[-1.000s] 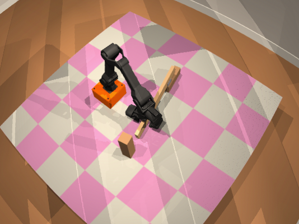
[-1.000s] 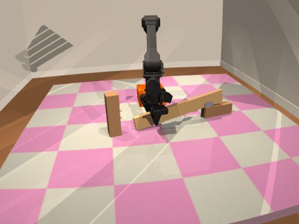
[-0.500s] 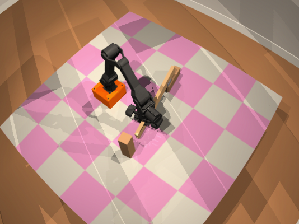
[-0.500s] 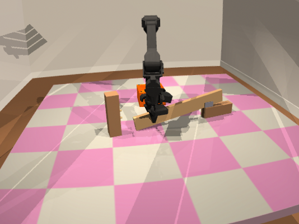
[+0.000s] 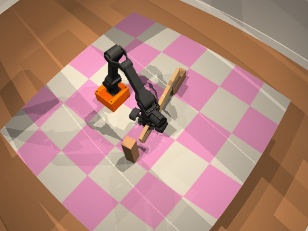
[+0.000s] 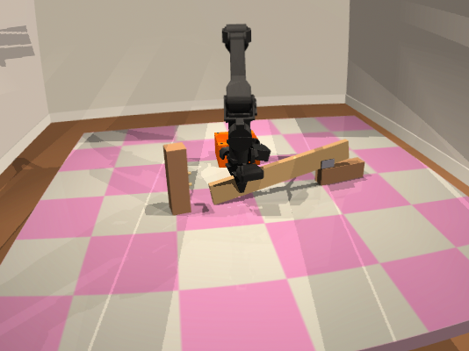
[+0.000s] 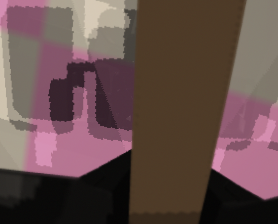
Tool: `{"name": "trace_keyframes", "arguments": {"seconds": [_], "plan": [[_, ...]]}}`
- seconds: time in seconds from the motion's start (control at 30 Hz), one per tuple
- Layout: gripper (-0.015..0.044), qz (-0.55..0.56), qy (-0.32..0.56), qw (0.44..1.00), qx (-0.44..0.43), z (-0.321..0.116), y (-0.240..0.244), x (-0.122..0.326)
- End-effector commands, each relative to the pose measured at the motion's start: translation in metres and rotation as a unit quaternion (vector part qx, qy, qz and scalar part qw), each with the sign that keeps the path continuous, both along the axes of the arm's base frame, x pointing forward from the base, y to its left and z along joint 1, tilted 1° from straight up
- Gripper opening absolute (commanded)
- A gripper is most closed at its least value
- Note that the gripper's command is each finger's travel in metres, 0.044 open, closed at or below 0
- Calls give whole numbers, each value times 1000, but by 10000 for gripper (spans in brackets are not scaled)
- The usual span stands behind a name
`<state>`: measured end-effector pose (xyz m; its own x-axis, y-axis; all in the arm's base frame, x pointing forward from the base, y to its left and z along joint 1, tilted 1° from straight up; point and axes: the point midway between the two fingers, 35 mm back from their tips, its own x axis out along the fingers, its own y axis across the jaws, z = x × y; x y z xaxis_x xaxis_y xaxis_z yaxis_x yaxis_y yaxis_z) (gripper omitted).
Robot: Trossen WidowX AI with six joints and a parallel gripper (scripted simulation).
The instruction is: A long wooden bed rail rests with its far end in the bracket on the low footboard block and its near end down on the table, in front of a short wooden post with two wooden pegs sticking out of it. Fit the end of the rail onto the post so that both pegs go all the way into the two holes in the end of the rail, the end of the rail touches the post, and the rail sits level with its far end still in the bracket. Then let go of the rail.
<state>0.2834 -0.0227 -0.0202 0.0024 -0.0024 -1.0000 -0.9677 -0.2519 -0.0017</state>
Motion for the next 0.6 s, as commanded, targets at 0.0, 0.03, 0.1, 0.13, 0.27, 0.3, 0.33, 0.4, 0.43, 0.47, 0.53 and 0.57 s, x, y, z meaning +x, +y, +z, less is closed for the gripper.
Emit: {"name": "trace_keyframes", "arguments": {"seconds": [0.0, 0.03, 0.1, 0.13, 0.27, 0.3, 0.33, 0.4, 0.43, 0.47, 0.53, 0.57], "plan": [[0, 1, 0, 1000, -1, 2, 0, 0], [0, 1, 0, 1000, -1, 2, 0, 0], [0, 1, 0, 1000, -1, 3, 0, 0], [0, 1, 0, 1000, -1, 4, 0, 0], [0, 1, 0, 1000, -1, 6, 0, 0], [0, 1, 0, 1000, -1, 6, 0, 0], [0, 1, 0, 1000, -1, 7, 0, 0], [0, 1, 0, 1000, -1, 8, 0, 1], [0, 1, 0, 1000, -1, 9, 0, 1], [0, 1, 0, 1000, -1, 9, 0, 1], [0, 1, 0, 1000, -1, 10, 0, 1], [0, 1, 0, 1000, -1, 11, 0, 1]]}}
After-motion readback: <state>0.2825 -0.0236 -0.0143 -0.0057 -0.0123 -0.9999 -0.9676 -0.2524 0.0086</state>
